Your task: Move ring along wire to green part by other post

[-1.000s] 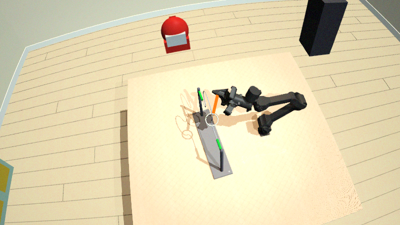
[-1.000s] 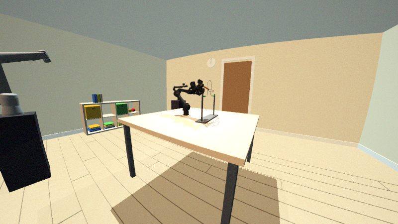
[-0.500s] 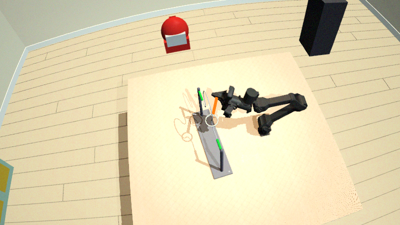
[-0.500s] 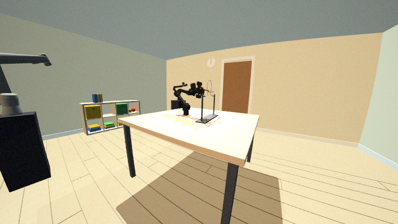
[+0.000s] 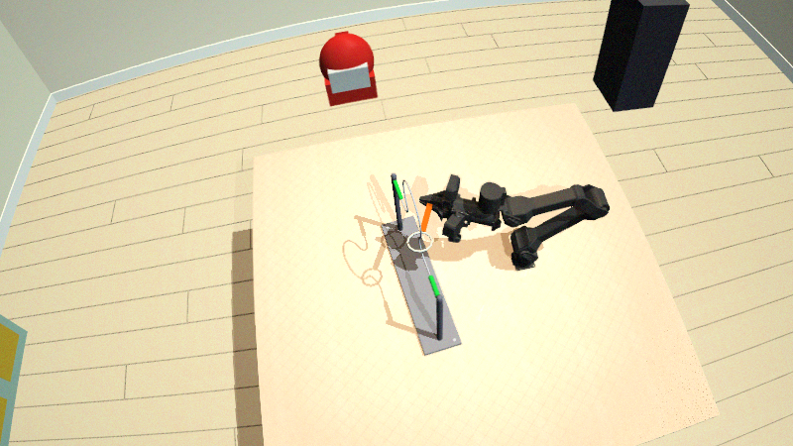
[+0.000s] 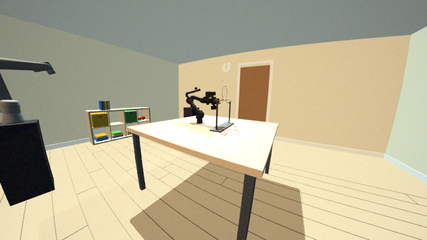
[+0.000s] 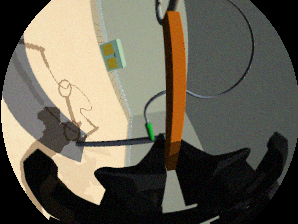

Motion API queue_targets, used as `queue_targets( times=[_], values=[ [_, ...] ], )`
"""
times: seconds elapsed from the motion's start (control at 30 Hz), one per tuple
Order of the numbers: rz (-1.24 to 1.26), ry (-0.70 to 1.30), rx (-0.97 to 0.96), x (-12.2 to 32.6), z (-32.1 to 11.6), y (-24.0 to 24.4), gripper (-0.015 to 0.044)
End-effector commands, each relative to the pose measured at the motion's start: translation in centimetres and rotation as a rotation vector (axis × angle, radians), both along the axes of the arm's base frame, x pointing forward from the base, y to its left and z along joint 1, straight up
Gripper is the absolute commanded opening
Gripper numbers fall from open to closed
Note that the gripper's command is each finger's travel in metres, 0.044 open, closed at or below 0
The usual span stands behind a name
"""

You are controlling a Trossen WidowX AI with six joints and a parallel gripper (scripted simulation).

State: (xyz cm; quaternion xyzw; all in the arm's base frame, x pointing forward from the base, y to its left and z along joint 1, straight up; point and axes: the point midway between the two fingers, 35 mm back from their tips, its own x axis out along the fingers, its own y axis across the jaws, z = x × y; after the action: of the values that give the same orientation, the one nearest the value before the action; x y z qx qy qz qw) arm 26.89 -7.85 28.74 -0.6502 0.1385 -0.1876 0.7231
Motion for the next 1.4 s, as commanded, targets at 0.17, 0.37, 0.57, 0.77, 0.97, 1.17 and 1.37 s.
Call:
queue_targets(
  times=[0.17,0.37,0.57,0.77,0.97,1.17,1.37],
  values=[
    [-0.001,0.025,0.214,-0.1,-3.3,0.7,-0.015],
    [0.001,0.043,0.364,-0.2,-5.4,1.6,-0.015],
    [0.004,0.061,0.515,-0.3,-7.4,2.9,-0.015],
    [0.028,0.067,0.66,-0.1,-9.2,4.3,-0.015],
    [0.086,0.052,0.813,0.5,-11.1,5.9,-0.015],
    [0.088,0.062,0.961,0.3,-12.4,7.9,-0.015],
    [0.089,0.072,1.098,0.1,-13.3,10.0,-0.015]
  ],
)
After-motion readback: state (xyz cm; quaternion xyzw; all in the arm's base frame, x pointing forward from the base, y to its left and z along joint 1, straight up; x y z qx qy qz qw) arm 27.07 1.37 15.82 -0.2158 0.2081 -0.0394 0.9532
